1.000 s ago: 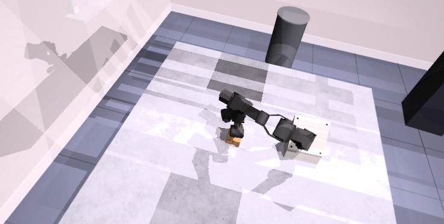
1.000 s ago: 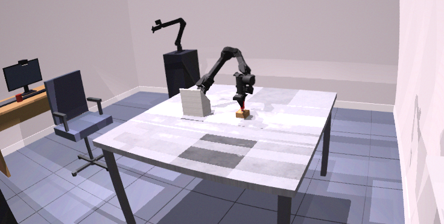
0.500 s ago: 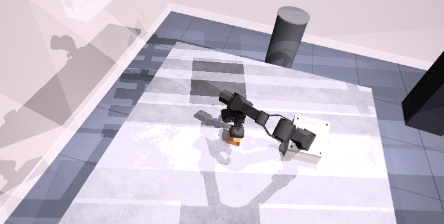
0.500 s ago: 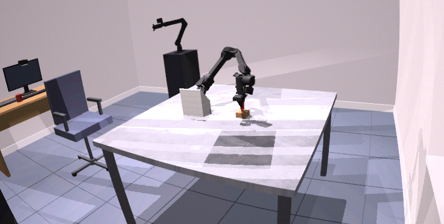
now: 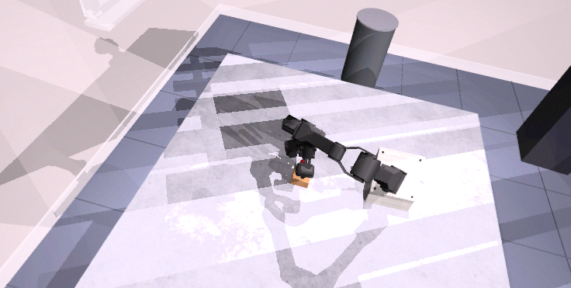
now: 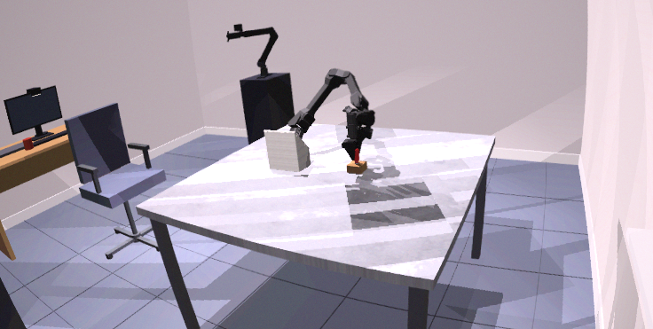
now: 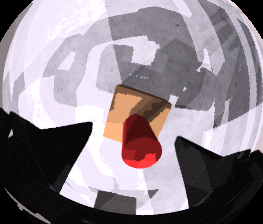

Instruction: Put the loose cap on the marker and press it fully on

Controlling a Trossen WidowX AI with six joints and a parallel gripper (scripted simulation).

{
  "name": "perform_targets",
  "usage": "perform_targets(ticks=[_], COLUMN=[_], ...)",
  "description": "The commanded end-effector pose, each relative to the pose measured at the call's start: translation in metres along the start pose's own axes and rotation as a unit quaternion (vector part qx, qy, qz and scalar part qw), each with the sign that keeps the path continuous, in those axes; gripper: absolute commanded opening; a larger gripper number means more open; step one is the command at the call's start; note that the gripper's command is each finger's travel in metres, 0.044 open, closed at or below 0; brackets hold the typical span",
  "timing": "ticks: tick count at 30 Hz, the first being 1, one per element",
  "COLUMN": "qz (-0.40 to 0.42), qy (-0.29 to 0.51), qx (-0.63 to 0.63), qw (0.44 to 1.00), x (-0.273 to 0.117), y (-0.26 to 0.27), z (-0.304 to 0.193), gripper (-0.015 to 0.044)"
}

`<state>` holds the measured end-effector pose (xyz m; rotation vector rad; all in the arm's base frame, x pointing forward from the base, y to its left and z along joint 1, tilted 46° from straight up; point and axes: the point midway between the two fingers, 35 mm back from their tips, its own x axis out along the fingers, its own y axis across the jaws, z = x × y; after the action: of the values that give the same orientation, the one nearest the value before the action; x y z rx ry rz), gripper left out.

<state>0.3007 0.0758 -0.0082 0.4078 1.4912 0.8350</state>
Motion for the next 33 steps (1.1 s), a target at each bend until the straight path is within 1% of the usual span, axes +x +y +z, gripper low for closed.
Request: perform_targets(ticks=[1,3,4,7,12,24,33], qz=[-0.004,-0.004,-0.004,-0.004,-0.001,-0.001,-0.001], qy=[-0.003,-0.002,-0.002,-0.002,-0.003,-0.003,-0.003], qx=[-0.002,-0.002,-0.002,-0.002,0.073,0.073,0.073], qw=[1.0,1.0,1.0,1.0,0.997,0.997,0.997], x=[-0.026,-0.061,-0.071,-0.074,-0.064,-0.064,-0.062], y=[-0.002,-0.002,-0.001,-0.001,-0.005,-0.005,-0.005], z=[0.003,0.002,0.001,0.001,0.002,0.002,0.002], gripper=[0.044,0.044,0.044,0.044,0.0309,0.0,0.0])
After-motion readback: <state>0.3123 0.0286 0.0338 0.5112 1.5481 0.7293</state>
